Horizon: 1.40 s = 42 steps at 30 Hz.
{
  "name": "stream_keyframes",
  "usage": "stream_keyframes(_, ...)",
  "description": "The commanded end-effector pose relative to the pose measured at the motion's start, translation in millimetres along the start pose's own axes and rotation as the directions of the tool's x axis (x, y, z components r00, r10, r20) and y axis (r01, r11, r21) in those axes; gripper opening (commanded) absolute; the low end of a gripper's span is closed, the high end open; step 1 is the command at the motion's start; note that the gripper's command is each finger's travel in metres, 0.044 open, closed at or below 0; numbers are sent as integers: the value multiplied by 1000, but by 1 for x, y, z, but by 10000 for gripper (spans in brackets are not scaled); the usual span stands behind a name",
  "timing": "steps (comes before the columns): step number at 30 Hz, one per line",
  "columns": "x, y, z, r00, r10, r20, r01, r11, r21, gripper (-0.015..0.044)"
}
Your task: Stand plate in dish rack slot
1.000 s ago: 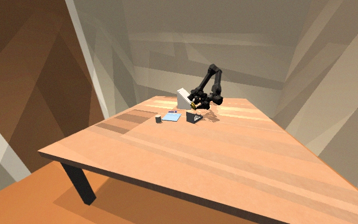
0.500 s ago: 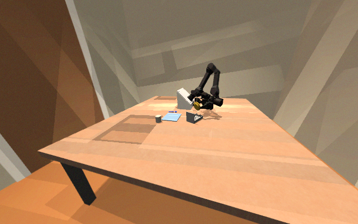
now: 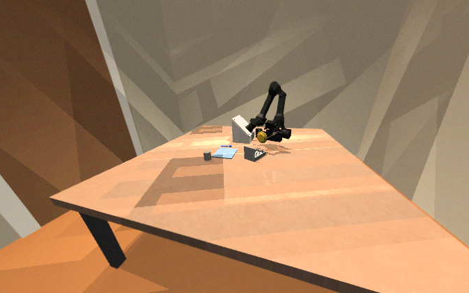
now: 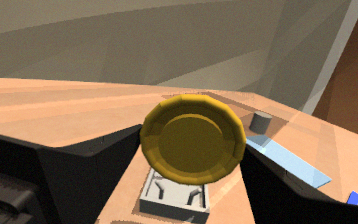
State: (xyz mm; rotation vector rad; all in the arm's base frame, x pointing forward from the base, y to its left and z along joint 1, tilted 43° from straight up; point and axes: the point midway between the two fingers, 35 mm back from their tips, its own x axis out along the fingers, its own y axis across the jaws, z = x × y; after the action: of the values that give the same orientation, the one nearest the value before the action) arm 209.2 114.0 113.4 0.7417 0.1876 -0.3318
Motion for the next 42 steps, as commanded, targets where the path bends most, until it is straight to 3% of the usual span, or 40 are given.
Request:
stream_keyframes(1, 0, -1, 1, 1000, 6, 12, -6, 1000, 9, 0)
stream_keyframes(42, 37, 1, -45, 1000, 14, 5, -15, 999, 40, 0)
